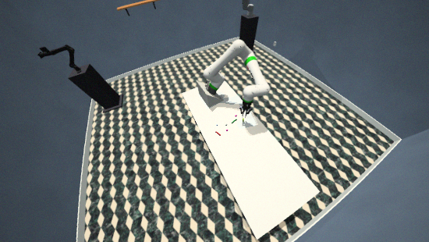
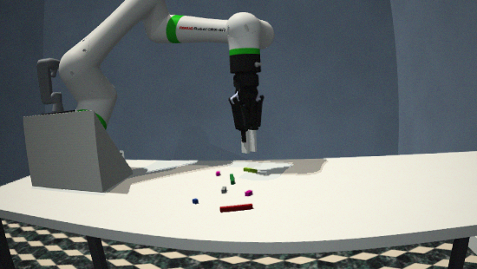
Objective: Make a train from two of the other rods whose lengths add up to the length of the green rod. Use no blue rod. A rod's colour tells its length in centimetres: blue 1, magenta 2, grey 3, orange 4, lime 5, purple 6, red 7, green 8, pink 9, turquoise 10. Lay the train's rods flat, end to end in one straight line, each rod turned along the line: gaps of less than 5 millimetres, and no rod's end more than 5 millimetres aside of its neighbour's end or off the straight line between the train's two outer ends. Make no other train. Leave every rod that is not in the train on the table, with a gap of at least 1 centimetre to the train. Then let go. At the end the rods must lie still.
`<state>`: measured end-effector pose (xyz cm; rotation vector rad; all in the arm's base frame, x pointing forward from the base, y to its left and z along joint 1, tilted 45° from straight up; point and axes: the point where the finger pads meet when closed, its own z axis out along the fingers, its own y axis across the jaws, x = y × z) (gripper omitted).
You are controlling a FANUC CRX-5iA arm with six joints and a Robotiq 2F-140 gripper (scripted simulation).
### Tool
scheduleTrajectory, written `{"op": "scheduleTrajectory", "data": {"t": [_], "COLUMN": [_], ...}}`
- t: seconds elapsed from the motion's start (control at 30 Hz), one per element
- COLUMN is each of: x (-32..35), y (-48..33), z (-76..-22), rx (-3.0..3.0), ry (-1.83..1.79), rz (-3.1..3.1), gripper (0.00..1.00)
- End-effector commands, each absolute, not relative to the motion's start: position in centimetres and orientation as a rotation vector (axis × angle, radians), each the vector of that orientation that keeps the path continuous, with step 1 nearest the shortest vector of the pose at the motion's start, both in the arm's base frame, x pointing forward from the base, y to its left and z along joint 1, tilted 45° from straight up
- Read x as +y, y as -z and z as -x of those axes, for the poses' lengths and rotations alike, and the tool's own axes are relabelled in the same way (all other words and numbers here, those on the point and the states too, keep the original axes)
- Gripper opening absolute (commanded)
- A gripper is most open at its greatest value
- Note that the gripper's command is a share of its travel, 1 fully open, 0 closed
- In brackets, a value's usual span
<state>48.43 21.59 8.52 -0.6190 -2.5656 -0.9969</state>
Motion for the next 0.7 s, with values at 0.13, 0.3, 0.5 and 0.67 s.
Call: {"op": "scheduleTrajectory", "data": {"t": [0.13,0.3,0.5,0.67], "x": [22.1,22.6,23.2,23.6], "y": [-8.0,-7.5,-6.9,-6.5], "z": [-48.4,-48.3,-48.1,-48.1], "rx": [-2.566,-2.566,-2.566,-2.566], "ry": [0.997,0.997,0.997,0.997], "rz": [0.619,0.619,0.619,0.619], "gripper": [0.15,0.15,0.15,0.15]}}
